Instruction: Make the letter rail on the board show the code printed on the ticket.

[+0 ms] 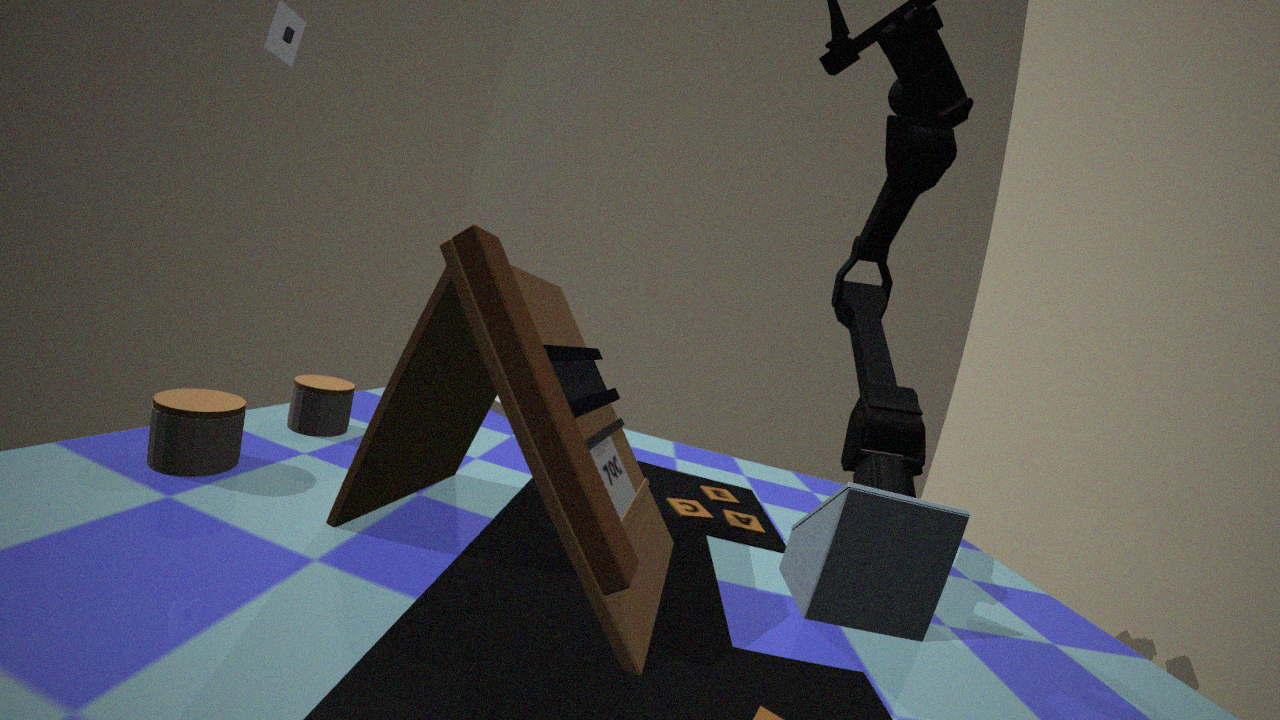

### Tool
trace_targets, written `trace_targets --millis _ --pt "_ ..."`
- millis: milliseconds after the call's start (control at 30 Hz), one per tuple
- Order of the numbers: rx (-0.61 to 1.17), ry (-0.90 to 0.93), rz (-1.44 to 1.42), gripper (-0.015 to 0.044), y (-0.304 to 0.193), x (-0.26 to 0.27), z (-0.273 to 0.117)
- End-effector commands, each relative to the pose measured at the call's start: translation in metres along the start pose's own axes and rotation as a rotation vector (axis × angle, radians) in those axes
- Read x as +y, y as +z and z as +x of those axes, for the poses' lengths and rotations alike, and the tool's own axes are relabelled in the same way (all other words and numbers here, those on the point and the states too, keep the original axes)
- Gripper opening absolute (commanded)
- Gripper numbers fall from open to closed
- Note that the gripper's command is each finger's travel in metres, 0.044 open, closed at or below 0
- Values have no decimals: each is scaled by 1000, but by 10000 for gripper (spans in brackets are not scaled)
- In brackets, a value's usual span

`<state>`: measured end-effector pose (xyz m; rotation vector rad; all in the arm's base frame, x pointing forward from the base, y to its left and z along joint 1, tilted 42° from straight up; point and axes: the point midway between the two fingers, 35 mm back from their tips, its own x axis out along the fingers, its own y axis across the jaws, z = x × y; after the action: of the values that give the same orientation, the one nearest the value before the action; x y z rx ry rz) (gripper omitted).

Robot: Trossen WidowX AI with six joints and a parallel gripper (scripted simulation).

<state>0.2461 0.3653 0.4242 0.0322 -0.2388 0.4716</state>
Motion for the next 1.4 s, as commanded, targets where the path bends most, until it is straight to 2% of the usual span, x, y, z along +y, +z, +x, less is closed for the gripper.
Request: trace_targets --millis 0,333,667,1000,1367 --pt "178 -71 -34 440 -75 -18 -1" --pt "523 -297 -125 440 -215 -86 -43" --pt "802 -596 -271 440 -314 -178 -136" --pt "994 -890 -490 440 -349 -266 -259" --pt "1003 -905 -504 440 -349 -270 -266"
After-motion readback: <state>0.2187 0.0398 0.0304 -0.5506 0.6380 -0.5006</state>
